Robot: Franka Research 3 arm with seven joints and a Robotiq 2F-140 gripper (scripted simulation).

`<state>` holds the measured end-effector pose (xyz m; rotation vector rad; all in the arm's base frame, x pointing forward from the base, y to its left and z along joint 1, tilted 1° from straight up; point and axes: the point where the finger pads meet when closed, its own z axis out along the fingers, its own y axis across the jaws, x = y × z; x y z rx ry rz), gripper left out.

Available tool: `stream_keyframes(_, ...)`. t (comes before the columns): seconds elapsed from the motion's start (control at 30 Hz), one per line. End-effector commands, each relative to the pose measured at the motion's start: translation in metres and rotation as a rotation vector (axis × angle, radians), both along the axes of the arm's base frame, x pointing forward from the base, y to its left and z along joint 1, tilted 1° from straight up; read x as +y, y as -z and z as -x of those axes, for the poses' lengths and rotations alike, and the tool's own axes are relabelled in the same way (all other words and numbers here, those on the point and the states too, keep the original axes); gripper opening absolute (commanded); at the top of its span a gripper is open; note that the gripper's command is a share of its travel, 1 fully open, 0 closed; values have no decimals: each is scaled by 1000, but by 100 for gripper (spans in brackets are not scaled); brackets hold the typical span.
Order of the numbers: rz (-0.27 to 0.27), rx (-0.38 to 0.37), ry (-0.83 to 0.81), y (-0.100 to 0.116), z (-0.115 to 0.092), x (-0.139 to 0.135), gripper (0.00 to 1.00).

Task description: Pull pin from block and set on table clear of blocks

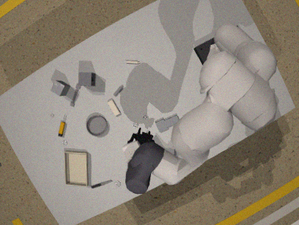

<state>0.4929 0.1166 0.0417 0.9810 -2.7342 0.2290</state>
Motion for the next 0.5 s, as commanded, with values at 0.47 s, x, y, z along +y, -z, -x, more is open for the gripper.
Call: stream_keyframes(0.47,8,-14,17,-8,-4,-4,33)
